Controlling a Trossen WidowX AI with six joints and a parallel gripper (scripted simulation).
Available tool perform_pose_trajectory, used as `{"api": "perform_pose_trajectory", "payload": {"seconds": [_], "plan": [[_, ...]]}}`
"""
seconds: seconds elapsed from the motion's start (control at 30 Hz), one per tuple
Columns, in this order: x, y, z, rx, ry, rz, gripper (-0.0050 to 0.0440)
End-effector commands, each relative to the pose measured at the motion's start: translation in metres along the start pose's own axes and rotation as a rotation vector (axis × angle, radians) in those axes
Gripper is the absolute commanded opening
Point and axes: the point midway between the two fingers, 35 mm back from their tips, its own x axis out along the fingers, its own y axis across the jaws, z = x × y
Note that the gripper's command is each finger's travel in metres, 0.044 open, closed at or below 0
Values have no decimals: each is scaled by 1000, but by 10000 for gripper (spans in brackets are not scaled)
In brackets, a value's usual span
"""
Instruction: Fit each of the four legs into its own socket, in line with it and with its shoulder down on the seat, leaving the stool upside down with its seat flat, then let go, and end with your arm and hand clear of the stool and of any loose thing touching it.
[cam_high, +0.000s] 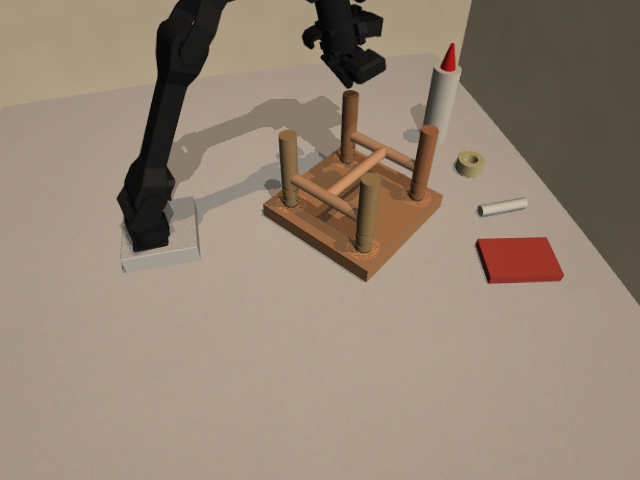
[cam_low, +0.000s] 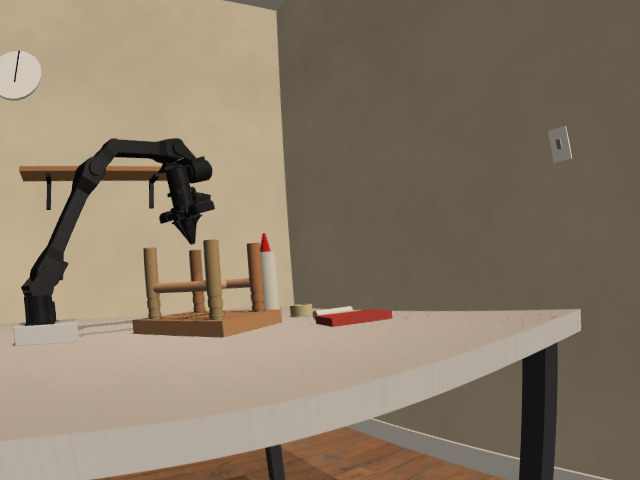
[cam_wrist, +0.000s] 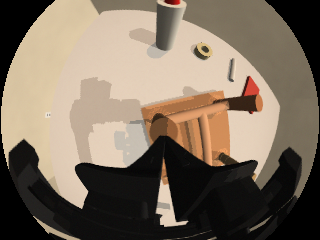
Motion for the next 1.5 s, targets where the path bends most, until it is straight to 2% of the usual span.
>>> {"api": "perform_pose_trajectory", "payload": {"seconds": [0.0,1.47], "plan": [[1,0,-3,2,-10,-4,0],[38,0,-10,2,-10,-4,0]]}}
